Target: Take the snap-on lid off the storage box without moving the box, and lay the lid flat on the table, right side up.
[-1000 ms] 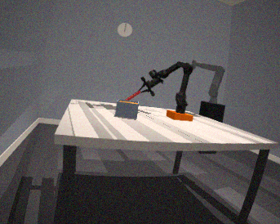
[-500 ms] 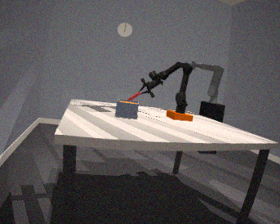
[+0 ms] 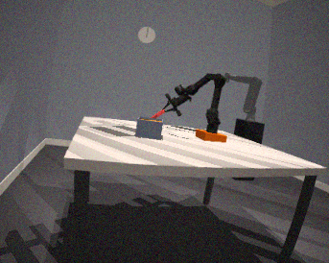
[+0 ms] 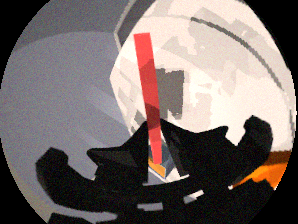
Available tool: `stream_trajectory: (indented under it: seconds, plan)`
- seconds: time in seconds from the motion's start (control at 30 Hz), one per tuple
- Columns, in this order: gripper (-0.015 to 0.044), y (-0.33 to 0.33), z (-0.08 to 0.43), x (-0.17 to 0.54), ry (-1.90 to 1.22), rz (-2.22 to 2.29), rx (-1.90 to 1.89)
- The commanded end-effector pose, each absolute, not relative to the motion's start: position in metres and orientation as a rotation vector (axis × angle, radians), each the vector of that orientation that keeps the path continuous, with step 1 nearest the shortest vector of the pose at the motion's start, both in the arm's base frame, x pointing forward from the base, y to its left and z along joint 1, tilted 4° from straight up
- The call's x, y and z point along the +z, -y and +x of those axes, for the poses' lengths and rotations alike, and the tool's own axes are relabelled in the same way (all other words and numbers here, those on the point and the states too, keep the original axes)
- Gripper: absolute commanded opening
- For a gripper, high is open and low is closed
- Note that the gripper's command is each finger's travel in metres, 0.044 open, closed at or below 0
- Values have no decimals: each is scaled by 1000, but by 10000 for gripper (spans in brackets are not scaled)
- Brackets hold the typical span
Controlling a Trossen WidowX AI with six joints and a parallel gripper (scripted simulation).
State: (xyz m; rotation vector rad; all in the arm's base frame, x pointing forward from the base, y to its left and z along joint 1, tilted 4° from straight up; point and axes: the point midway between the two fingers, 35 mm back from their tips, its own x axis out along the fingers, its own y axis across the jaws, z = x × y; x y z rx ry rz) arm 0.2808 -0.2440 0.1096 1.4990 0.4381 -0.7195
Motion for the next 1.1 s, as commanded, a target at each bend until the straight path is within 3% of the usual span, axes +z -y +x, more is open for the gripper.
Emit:
stream_trajectory:
  seconds: [0.0,1.07]
  plan:
    - [0,243,281,106,-439,1496,-708]
    - [0,244,280,81,-439,1496,-708]
